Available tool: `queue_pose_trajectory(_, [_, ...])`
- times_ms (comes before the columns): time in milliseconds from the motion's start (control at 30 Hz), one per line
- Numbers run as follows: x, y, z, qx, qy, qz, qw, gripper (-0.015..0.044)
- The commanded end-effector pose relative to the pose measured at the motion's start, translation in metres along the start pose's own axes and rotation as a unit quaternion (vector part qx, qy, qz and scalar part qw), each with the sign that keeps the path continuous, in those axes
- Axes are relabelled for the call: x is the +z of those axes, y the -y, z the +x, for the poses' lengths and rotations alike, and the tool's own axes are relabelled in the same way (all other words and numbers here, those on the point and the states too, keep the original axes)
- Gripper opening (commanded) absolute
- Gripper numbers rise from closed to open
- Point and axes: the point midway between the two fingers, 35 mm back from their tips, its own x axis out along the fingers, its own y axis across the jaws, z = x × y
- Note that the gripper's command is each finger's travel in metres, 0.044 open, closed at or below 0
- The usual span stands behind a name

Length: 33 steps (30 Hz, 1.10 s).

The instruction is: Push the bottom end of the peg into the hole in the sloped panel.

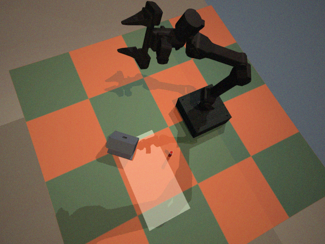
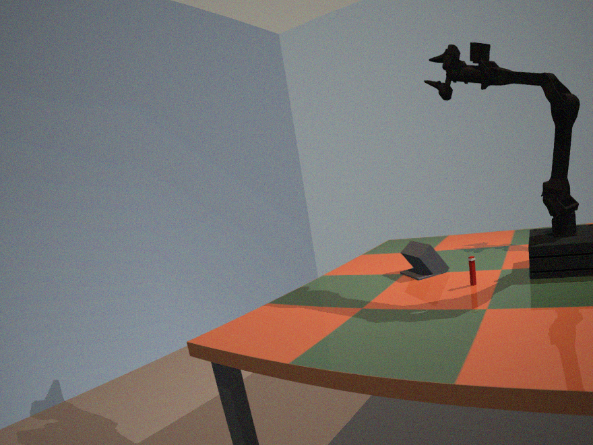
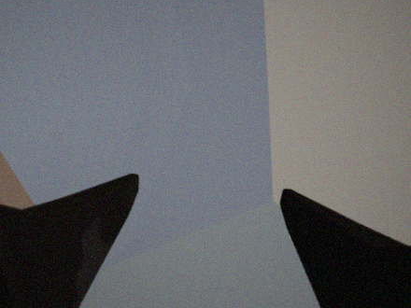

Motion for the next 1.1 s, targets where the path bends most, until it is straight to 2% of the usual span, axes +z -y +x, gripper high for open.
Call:
queue_pose_trajectory(0, [0.0, -0.001, 0.0, 0.002, 0.0, 0.003, 1.0, 0.0426])
queue_pose_trajectory(33, [0.0, -0.005, 0.002, 0.006, -0.001, 0.012, 1.0, 0.044])
queue_pose_trajectory(500, [0.003, -0.109, 0.024, 0.138, -0.039, 0.24, 0.96, 0.044])
queue_pose_trajectory(1067, [0.028, -0.239, 0.016, 0.279, -0.147, 0.452, 0.835, 0.044])
